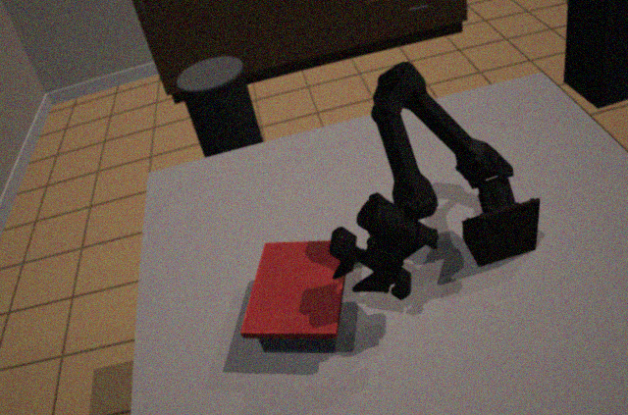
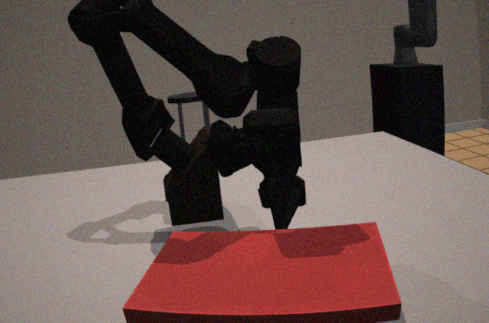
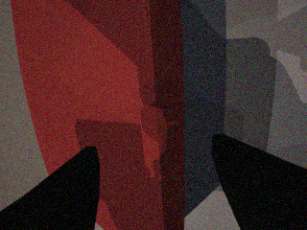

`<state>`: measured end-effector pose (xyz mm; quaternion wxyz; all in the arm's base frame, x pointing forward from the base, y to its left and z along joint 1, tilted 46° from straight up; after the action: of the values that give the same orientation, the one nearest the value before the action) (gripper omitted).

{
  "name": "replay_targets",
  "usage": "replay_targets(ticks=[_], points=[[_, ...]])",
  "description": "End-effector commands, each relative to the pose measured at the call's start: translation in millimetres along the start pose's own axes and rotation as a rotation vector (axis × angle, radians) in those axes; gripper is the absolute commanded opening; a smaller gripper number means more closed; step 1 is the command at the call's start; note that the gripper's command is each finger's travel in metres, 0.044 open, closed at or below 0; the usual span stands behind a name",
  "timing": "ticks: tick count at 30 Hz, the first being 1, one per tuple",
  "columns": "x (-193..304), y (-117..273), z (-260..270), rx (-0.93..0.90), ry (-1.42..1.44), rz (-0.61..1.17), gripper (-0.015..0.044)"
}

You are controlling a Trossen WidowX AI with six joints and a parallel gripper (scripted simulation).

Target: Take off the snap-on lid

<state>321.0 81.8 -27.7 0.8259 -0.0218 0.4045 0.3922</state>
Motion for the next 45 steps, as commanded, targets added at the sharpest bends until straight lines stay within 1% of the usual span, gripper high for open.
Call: replay_targets(ticks=[1, 15, 17, 28, 32, 45], points=[[-0.8, -7.8, -0.3, -0.001, 0.003, 0.002, 0.0235], [-5.8, -27.6, 0.3, -0.017, 0.006, -0.009, 0.0235], [-5.8, -27.6, 0.3, -0.017, 0.006, -0.009, 0.0182], [-5.8, -27.6, 0.3, -0.017, 0.006, -0.009, 0.0109], [-5.8, -27.6, 0.3, -0.017, 0.006, -0.009, 0.0004], [-6.1, -25.8, 1.1, -0.016, 0.005, -0.013, 0.0000]])
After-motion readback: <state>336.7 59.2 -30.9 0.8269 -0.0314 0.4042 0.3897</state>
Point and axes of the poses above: the point midway between the two fingers, 35 mm back from their tips, its own y axis back along the fingers, its own z axis across the jaws, x = y × z, the point moved 5 cm from there along y, back along the fingers, and after that the axes turned 2 degrees about y, right-handed, at the moved point
